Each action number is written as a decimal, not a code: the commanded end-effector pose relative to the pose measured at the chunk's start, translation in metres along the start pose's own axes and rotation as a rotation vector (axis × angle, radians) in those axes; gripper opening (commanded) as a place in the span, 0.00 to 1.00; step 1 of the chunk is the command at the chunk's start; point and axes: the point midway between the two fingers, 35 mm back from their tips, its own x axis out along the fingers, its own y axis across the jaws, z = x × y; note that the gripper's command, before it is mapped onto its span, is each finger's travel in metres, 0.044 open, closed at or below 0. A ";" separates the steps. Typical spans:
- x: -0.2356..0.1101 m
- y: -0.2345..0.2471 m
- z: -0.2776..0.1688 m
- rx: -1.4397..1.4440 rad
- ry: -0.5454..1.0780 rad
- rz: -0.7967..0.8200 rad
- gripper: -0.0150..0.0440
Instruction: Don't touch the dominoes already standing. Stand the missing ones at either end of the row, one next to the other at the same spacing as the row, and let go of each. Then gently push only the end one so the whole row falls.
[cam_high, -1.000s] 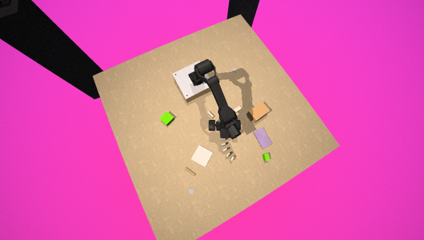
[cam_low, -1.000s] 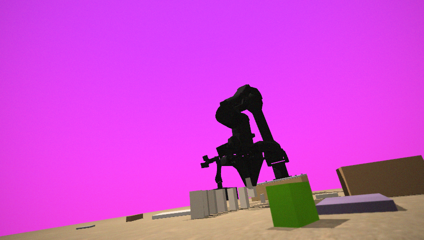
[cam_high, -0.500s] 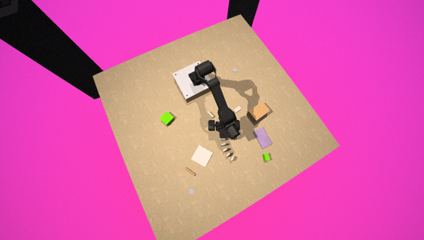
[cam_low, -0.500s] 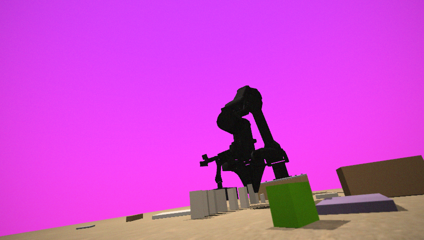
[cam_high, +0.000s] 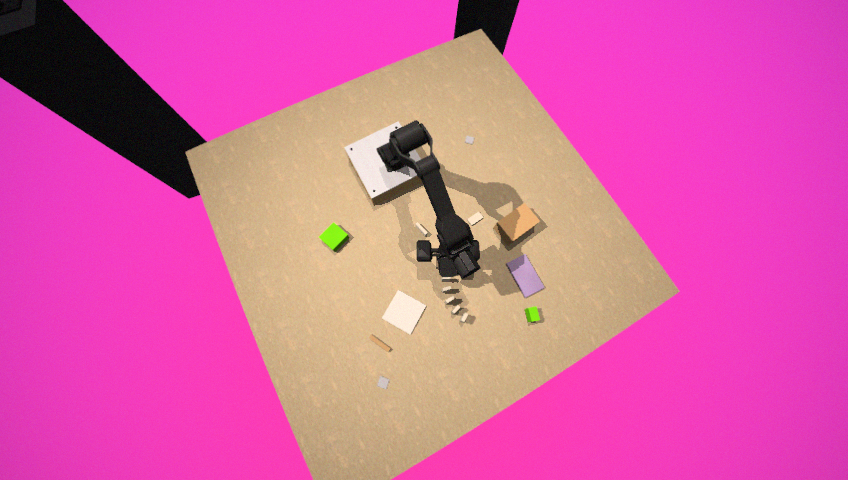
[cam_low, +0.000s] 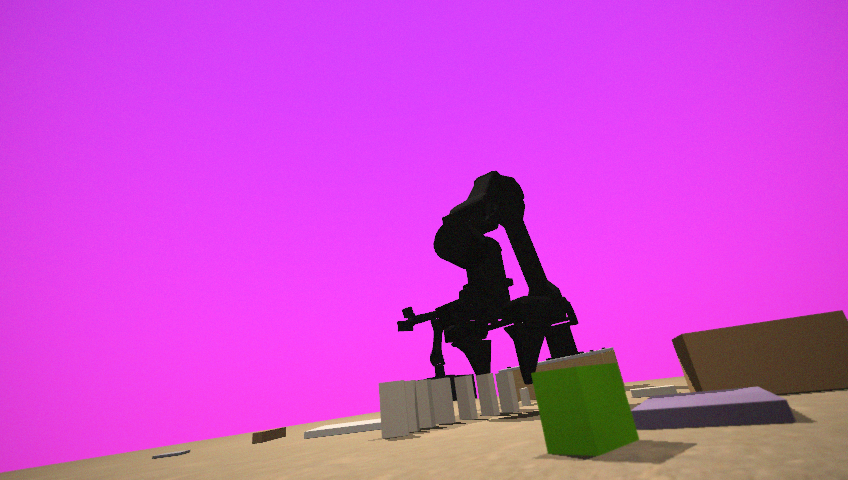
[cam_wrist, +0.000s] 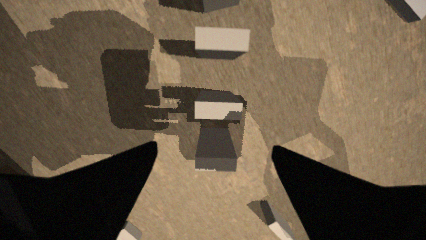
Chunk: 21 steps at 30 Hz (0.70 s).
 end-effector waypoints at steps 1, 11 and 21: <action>-0.010 0.001 0.001 -0.003 0.007 0.002 1.00; -0.129 0.000 0.001 0.000 0.000 0.001 1.00; -0.105 0.038 -0.032 0.290 0.007 0.004 1.00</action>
